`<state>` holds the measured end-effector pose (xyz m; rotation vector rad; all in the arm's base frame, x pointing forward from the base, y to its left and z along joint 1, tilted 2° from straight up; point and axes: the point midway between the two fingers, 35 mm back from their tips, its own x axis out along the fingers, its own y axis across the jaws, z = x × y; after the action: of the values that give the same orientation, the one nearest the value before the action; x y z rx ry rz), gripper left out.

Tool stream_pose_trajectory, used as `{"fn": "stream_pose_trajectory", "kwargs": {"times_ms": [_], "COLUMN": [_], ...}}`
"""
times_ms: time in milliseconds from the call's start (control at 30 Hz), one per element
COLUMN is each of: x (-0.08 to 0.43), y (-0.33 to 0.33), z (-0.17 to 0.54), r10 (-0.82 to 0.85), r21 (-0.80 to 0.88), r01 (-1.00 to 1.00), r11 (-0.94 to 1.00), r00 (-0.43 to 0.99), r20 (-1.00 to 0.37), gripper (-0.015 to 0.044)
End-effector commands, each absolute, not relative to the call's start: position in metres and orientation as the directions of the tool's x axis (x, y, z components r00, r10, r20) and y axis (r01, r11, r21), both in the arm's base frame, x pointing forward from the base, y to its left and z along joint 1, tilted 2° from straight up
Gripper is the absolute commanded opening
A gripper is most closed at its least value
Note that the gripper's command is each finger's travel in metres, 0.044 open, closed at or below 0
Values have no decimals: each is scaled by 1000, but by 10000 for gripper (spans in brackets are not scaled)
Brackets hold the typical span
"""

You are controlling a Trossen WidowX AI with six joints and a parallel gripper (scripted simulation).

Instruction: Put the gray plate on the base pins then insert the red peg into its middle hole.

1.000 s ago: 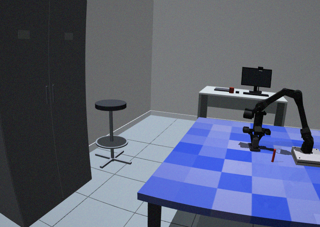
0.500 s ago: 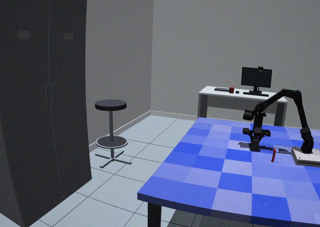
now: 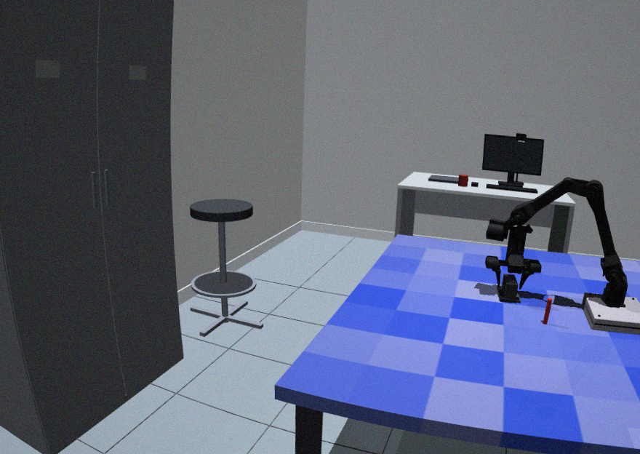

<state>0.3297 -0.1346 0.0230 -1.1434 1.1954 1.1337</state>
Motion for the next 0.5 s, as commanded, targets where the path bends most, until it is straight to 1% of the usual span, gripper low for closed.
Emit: {"fn": "stream_pose_trajectory", "kwargs": {"times_ms": [0,167,233,400,467], "x": [330,330,331,330,326], "y": [-135,-135,-136,-139,-138], "z": [24,24,34,115,136], "r10": [29,29,29,29,29], "r21": [-40,-40,-40,-37,-35], "r01": [-996,-996,-996,-996,-996], "r11": [84,84,84,83,83], "r00": [43,43,42,39,38], "r20": [-999,-999,-999,-999,-999], "gripper": [440,440,440,440,440]}}
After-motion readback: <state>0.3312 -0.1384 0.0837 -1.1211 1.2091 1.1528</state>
